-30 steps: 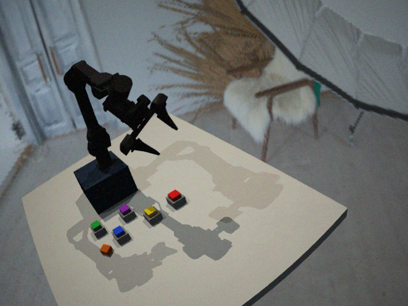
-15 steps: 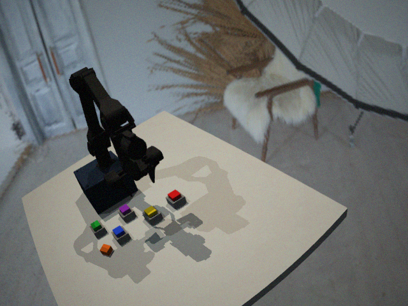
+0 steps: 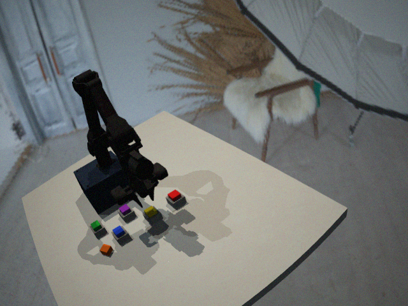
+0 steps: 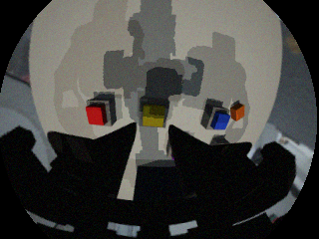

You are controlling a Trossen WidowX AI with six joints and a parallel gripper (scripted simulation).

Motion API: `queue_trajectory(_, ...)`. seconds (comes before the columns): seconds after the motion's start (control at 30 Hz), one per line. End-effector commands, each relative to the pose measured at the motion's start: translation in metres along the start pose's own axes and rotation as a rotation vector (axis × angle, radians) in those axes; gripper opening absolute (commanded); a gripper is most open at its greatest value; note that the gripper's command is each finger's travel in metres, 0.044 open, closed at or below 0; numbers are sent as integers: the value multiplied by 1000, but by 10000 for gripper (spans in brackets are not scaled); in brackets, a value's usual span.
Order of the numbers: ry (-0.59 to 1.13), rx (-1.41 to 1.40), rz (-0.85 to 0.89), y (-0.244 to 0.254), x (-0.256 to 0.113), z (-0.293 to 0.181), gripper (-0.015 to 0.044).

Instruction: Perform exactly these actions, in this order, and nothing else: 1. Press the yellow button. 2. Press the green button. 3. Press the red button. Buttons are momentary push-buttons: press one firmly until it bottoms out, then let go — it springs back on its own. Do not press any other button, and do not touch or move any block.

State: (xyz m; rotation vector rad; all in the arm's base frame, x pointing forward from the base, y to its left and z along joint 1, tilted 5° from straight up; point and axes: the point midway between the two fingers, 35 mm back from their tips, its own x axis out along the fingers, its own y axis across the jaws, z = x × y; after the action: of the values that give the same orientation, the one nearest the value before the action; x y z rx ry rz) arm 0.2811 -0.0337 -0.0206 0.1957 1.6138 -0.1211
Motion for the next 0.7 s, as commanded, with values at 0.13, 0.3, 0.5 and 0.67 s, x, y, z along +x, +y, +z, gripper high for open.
queue_trajectory(0.13, -6, 3, -5, -1, 3, 1, 20)
queue_trajectory(0.3, -6, 3, -5, -1, 3, 1, 20)
queue_trajectory(0.5, -6, 3, -5, -1, 9, 1, 20)
queue_trajectory(0.67, -6, 3, -5, -1, 17, 1, 20)
